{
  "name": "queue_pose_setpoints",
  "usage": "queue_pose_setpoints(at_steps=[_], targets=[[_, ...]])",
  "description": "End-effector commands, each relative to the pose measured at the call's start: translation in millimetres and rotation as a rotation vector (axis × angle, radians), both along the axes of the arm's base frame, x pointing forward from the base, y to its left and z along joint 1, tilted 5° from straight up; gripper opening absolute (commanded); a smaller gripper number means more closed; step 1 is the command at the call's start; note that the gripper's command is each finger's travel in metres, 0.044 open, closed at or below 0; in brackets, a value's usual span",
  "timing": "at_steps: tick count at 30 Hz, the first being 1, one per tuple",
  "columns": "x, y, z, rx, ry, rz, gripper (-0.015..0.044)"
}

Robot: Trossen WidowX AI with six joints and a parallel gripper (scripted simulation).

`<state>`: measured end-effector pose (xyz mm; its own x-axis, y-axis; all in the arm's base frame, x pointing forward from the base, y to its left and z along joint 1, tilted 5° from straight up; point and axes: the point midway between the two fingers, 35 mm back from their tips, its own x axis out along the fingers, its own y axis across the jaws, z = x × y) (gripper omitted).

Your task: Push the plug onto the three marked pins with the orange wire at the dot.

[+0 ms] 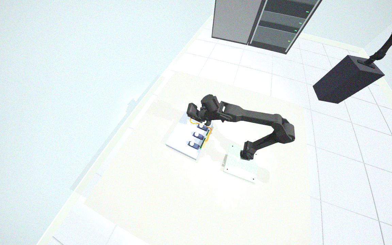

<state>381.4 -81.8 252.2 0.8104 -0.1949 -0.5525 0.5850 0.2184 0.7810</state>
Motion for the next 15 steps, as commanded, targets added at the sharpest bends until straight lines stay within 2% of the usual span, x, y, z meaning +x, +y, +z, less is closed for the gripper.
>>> queue_pose_setpoints(at_steps=[1,15], targets=[[3,-10,-6,0.111,0.034,-0.102,0.0115],[5,-39,-35,0.429,0.144,-0.439,0.0115]])
